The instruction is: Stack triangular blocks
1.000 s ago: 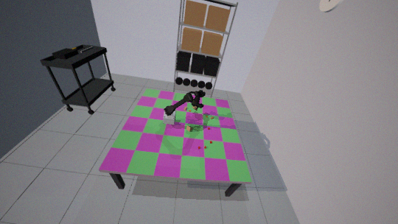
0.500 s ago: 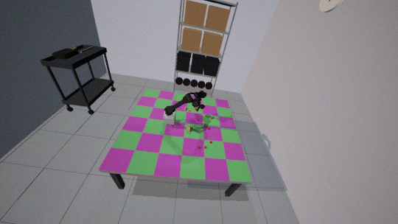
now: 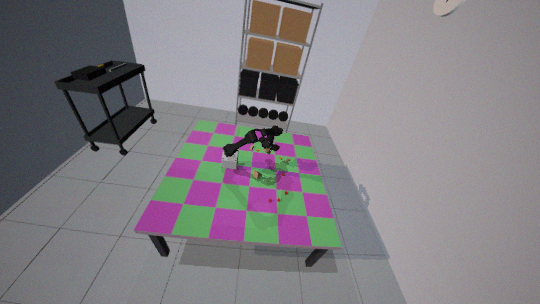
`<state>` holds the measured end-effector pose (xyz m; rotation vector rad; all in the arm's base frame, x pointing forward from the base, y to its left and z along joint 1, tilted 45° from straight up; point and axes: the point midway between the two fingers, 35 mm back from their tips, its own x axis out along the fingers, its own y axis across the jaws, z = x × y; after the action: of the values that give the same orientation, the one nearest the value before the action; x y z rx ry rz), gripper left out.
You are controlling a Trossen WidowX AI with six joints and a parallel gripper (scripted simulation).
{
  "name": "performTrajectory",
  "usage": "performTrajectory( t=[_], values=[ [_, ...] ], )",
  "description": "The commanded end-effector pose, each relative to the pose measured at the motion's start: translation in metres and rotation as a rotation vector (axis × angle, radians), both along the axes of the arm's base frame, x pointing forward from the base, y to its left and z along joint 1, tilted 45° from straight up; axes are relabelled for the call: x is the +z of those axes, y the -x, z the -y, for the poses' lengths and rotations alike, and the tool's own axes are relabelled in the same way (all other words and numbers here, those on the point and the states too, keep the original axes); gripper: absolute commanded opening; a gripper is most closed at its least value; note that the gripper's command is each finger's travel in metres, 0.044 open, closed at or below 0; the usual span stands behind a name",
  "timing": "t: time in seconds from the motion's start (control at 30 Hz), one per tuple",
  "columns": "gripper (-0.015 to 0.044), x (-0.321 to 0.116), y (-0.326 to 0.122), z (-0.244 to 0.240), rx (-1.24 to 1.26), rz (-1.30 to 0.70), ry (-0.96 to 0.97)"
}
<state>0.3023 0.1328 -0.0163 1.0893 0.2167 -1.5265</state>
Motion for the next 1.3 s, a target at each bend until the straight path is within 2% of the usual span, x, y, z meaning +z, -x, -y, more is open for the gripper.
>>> performTrajectory(
  t=[0.0, 0.6, 0.77, 1.27],
  values=[
    [0.0, 0.02, -0.001, 0.011, 0.006, 0.001, 0.003],
    [0.0, 0.084, 0.007, 0.059, 0.003, 0.001, 0.013],
    [0.0, 0.081, 0.006, 0.066, 0.004, 0.001, 0.012],
    [0.0, 0.052, 0.013, 0.13, 0.004, 0.001, 0.016]
  ],
)
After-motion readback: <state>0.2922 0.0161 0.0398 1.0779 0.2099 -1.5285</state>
